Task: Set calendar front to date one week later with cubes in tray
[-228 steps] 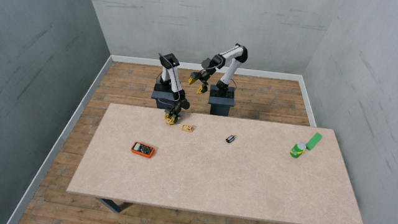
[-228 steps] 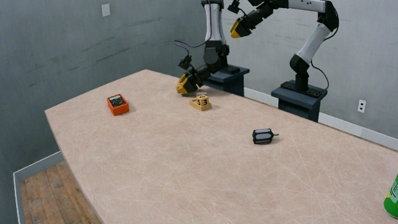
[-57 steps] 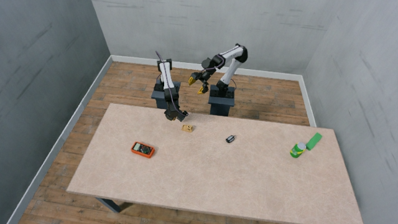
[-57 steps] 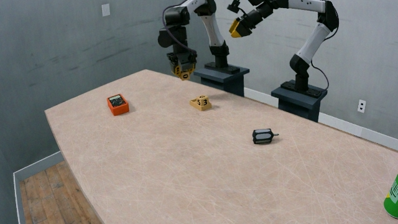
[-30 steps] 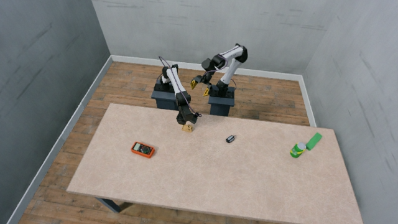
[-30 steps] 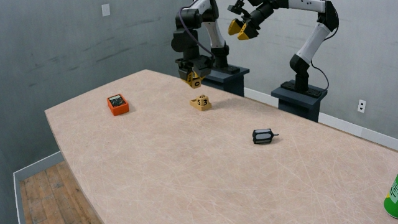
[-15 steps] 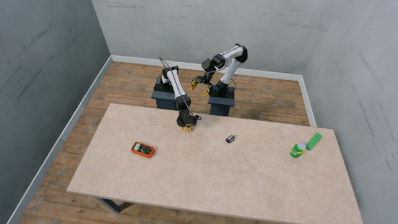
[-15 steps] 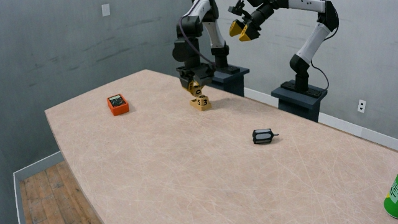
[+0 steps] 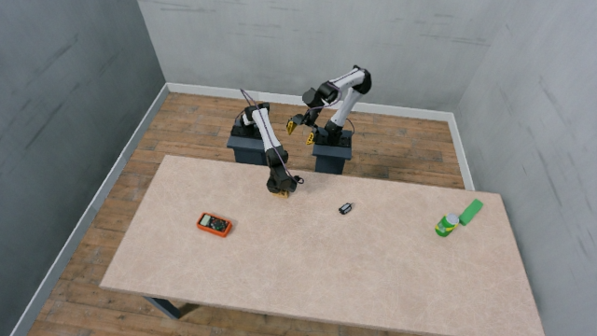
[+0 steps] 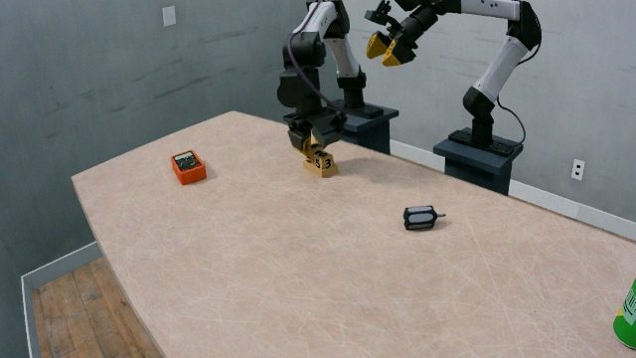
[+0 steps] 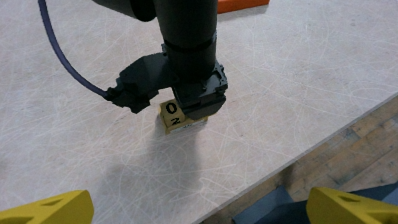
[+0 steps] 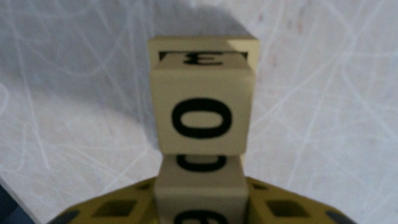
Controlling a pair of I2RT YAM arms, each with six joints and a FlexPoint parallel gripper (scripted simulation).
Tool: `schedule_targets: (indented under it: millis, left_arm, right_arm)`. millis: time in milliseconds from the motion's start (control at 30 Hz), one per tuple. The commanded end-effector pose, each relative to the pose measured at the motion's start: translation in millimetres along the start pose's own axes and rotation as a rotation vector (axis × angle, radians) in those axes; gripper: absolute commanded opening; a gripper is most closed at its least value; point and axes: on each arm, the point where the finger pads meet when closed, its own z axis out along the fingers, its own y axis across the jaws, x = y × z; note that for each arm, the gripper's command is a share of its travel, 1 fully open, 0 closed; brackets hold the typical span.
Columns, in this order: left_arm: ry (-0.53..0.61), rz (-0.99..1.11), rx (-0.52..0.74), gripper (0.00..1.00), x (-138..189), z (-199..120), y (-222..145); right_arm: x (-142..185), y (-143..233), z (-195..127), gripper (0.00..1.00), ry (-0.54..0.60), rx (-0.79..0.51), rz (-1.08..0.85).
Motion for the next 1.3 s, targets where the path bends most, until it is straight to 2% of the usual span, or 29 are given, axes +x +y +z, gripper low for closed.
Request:
schedule_targets:
  millis: [0,733,833,933,1100,1267]
  left_arm:
    - [0.012,0.001,-0.003,1.0,3,-1,0]
    - [0.012,0.001,-0.003,1.0,3,-1,0]
    - [0.012,0.001,-0.003,1.0,3,-1,0]
    - [0.012,0.001,-0.003,1.0,3,-1,0]
    - [0.012,0.001,-0.003,1.0,3,-1,0]
    - [0.012,0.001,-0.003,1.0,3,-1,0]
  right_arm:
    - [-9,-5,-18,0.22,-0.033,0.042,-0.002]
    - [-6,-9,-32,0.22,-0.069,0.085,0.02]
    - [-6,-8,-31,0.22,-0.068,0.083,0.012]
    - [0,-2,-10,0.22,-0.028,0.033,0.015]
    - [-3,-6,-9,0.22,-0.02,0.022,-0.001]
    - [-7,-12,-16,0.22,-0.065,0.077,0.003]
